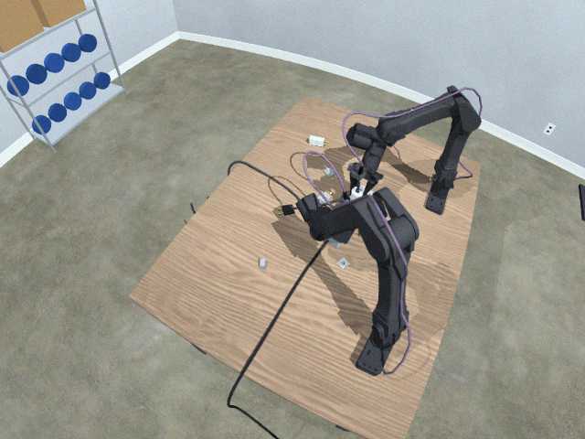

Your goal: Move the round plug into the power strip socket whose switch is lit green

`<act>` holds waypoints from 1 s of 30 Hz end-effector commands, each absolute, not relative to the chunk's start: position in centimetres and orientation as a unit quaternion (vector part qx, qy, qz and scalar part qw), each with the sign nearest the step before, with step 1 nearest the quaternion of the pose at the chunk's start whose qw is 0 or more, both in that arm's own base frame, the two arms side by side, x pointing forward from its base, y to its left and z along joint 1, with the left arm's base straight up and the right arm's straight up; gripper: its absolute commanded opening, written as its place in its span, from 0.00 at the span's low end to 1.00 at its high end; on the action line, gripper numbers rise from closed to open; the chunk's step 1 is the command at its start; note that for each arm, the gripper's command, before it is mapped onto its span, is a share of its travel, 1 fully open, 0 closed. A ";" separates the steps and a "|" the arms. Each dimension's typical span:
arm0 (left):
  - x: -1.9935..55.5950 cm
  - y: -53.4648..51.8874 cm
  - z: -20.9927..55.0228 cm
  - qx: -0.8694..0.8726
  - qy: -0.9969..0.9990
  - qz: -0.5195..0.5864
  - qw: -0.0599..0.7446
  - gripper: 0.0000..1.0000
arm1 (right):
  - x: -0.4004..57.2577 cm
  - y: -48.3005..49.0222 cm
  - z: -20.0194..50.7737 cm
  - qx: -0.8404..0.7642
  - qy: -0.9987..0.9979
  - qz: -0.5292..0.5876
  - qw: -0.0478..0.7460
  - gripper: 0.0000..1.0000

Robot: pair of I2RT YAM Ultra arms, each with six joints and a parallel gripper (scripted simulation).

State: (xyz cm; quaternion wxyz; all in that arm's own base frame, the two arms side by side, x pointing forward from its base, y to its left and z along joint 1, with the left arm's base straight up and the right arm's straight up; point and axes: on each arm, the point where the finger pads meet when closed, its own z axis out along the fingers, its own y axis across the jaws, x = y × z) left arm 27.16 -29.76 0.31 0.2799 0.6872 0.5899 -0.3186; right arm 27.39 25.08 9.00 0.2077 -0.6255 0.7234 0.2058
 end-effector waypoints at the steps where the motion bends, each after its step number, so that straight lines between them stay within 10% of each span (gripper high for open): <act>1: 26.7 -28.5 -1.4 0.686 0.609 -0.310 0.251 0.73 | 28.1 26.1 12.3 -0.630 0.706 0.207 0.249 0.35; 30: 27.8 -29.8 1.2 0.687 0.587 -0.317 0.288 0.73 | 29.0 24.4 12.9 -0.638 0.726 0.166 0.194 0.35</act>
